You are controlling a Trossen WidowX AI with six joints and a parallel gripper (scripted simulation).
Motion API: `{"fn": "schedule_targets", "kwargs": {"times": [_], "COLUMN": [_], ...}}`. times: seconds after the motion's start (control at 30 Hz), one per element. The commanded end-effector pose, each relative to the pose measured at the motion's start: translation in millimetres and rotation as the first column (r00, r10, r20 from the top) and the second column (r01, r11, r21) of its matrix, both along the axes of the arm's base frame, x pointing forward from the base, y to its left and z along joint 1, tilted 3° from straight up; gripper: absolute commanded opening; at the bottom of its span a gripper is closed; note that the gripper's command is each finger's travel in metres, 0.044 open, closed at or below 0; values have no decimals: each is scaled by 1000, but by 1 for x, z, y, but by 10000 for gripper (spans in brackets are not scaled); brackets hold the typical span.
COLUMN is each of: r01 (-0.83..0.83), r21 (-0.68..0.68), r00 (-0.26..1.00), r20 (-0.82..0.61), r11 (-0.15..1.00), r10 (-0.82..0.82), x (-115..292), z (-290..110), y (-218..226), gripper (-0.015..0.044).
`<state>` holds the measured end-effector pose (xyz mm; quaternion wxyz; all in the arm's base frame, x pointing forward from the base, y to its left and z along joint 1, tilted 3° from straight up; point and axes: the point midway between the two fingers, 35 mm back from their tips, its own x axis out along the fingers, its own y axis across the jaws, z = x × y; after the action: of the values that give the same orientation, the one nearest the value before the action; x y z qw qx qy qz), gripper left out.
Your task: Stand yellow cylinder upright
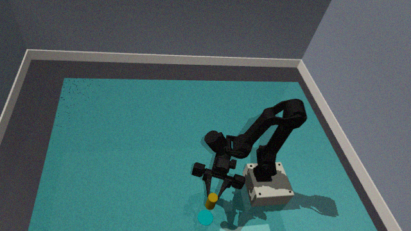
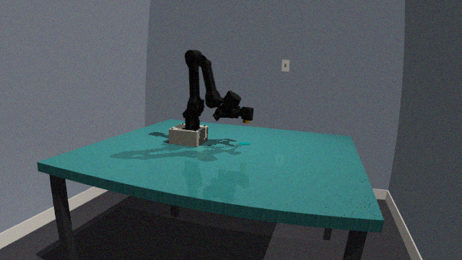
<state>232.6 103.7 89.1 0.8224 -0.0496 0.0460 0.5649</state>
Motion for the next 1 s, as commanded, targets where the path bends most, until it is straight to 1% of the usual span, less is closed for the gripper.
{"fn": "schedule_targets", "kwargs": {"times": [0.0, 0.37, 0.97], "r01": [-3, -3, -3], "r21": [5, 5, 5], "r00": [1000, 1000, 1000], "r20": [2, 2, 1], "r11": [1000, 1000, 1000], "r10": [3, 3, 3], "x": [-1, -1, 6], "z": [0, -1, -32], "y": [0, 0, -3], "gripper": [105, 105, 105]}}
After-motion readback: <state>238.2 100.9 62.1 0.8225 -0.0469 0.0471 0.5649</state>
